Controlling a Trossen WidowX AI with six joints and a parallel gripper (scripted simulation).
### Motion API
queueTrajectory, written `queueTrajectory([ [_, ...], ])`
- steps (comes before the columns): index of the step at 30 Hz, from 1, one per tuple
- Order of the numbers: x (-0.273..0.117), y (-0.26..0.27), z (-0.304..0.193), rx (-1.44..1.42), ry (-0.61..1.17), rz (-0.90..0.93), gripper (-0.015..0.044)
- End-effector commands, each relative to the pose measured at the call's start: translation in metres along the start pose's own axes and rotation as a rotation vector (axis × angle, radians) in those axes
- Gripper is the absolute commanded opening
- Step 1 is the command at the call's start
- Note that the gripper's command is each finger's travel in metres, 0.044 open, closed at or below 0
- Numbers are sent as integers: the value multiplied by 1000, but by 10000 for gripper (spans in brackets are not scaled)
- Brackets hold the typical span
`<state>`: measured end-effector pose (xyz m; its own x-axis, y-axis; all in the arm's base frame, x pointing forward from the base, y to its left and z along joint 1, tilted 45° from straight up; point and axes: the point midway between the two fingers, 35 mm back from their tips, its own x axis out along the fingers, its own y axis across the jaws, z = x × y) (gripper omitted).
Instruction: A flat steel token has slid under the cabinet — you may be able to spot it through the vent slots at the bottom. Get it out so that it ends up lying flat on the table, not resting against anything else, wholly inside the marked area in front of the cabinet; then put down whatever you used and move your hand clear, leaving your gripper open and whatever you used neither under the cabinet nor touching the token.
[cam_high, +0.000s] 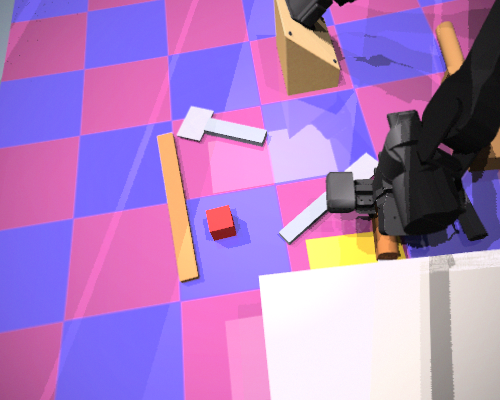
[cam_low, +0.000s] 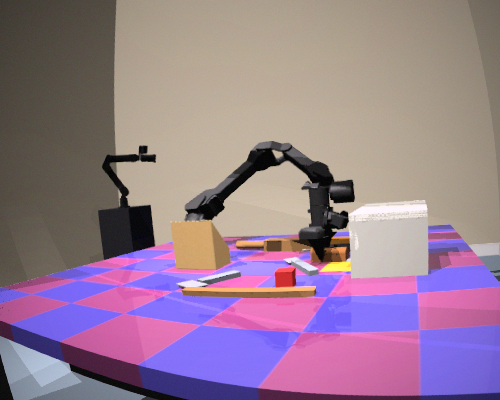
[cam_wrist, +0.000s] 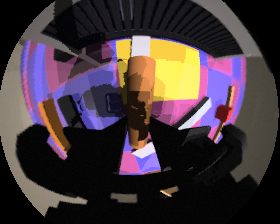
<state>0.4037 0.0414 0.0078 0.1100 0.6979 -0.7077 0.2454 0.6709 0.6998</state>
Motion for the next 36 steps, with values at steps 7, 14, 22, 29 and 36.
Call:
queueTrajectory([
  [7, 1, -1, -11, 3, 3, -4, 0],
  [14, 1, 0, -18, 4, 3, -4, 0],
  [22, 1, 0, -25, 4, 3, -4, 0],
  [29, 1, 0, -32, 4, 4, -4, 0],
  [36, 1, 1, -39, 5, 4, -4, 0],
])
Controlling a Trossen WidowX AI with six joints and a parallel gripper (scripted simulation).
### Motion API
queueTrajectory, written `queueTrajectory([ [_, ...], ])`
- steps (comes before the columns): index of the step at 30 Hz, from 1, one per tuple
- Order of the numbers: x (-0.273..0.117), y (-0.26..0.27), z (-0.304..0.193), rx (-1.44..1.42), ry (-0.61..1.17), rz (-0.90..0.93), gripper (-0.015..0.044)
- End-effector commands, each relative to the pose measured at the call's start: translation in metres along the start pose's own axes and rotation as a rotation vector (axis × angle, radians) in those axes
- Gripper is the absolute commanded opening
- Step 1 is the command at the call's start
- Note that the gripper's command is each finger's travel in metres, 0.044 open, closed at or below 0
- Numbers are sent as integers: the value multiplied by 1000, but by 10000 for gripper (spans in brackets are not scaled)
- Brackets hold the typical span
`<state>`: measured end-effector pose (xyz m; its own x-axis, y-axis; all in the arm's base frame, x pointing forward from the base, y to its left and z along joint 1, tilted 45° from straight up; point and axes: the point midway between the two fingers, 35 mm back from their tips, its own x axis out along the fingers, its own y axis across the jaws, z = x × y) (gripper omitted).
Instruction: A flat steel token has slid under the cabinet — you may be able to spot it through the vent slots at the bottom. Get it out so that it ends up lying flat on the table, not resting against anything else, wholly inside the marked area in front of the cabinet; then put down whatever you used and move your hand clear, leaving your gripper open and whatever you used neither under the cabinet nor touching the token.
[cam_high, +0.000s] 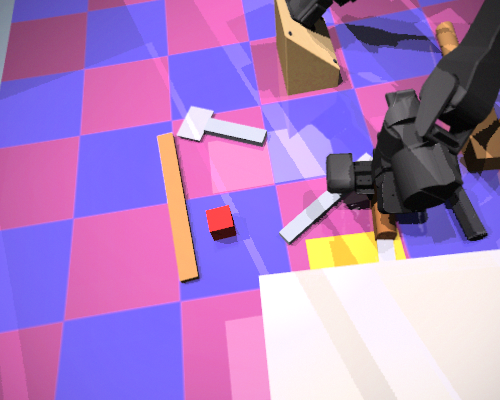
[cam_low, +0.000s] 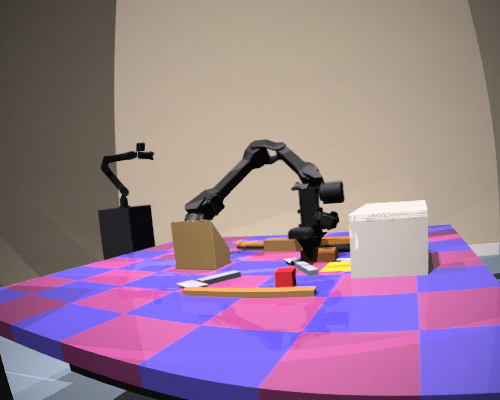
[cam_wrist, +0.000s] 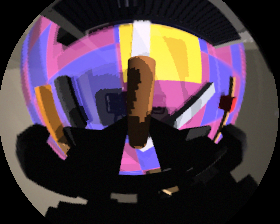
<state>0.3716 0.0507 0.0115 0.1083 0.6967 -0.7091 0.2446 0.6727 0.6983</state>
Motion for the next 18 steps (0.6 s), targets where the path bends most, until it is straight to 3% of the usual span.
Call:
queueTrajectory([
  [1, 1, 0, -6, 6, 3, -2, 0],
  [18, 1, 0, -23, 6, 3, -2, 0],
])
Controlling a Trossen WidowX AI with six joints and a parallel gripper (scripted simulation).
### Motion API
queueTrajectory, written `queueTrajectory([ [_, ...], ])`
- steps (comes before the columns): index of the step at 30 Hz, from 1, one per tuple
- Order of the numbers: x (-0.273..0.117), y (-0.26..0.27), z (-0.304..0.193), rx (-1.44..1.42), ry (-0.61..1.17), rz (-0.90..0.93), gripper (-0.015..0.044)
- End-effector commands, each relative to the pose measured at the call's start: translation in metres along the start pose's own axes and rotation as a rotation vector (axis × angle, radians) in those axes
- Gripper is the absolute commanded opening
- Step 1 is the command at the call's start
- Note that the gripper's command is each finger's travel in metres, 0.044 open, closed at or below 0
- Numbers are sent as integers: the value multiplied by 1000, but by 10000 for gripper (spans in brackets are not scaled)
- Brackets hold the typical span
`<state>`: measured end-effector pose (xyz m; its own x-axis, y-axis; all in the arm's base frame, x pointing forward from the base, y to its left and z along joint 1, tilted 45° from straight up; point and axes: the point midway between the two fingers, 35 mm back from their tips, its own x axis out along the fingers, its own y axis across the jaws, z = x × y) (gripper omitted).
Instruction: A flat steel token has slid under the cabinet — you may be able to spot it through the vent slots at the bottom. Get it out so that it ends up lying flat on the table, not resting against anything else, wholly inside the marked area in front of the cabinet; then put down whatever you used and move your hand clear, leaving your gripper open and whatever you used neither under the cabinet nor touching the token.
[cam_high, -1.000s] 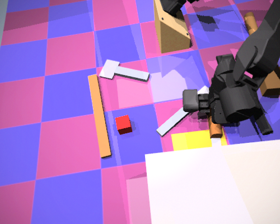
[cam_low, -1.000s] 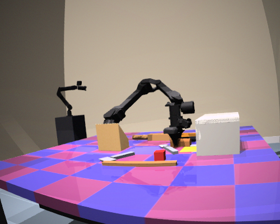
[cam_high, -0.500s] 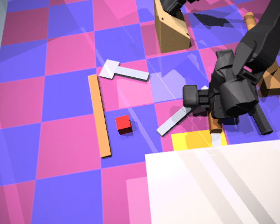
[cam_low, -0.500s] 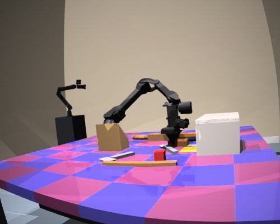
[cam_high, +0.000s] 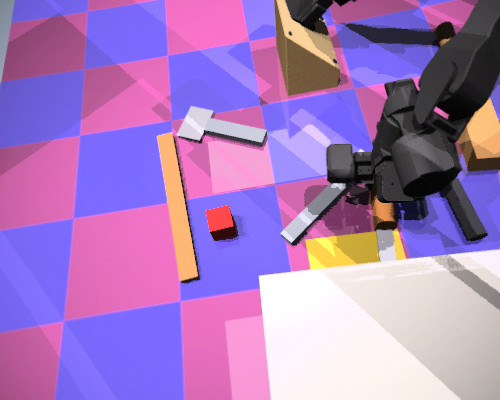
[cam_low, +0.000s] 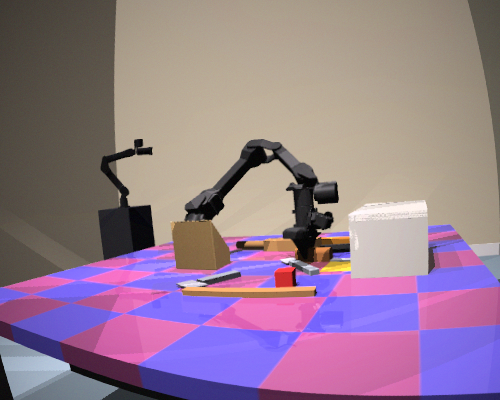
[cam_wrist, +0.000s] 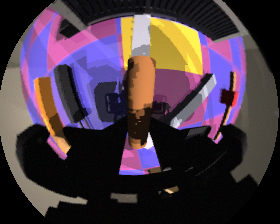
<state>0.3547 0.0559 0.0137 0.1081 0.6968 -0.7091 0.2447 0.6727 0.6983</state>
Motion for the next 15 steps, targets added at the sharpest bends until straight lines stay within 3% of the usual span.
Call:
queueTrajectory([
  [1, 1, 0, -7, 6, 3, -2, 0],
  [15, 1, 0, -21, 7, 4, -2, 0],
])
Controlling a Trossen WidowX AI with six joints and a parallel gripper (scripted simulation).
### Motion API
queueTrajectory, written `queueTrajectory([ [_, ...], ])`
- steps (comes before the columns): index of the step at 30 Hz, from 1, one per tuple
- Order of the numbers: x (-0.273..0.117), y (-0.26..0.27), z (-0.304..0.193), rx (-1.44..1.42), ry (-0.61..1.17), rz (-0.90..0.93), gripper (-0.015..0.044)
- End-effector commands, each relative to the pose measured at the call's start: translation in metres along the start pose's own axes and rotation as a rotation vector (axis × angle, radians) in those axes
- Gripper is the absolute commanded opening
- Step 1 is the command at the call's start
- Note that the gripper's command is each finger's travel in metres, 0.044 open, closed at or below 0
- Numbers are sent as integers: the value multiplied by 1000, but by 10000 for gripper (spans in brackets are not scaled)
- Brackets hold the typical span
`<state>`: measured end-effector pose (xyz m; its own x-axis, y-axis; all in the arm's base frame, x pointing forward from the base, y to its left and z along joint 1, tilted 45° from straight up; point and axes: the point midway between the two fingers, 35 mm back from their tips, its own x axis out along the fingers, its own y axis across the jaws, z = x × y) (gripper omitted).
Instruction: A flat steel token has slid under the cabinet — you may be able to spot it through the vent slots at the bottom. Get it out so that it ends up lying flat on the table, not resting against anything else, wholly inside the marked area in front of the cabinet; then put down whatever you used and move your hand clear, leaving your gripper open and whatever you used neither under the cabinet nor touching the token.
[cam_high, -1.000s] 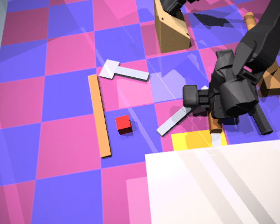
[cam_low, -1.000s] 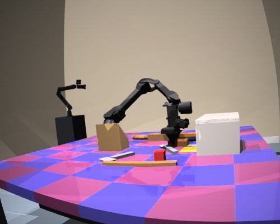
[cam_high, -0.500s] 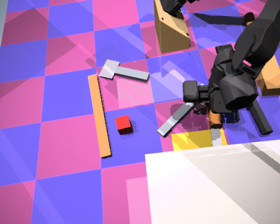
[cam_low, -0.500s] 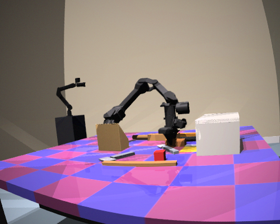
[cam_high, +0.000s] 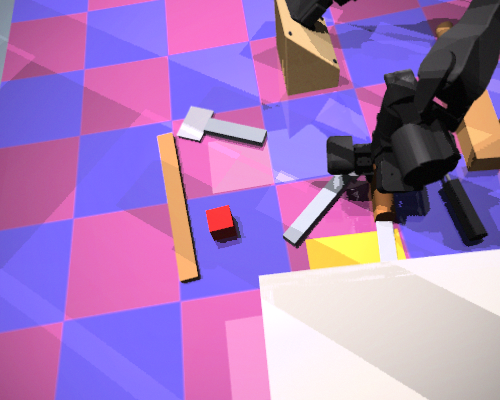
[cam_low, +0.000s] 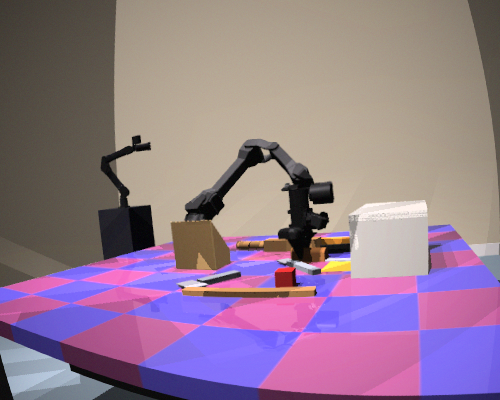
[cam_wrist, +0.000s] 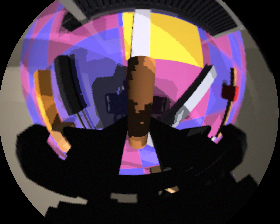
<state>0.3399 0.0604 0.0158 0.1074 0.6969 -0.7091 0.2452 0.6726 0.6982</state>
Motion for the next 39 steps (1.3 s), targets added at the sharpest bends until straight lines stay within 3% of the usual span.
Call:
queueTrajectory([
  [1, 1, 0, -7, 7, 3, -2, 0],
  [39, 1, 2, -49, 8, 5, -2, 0],
])
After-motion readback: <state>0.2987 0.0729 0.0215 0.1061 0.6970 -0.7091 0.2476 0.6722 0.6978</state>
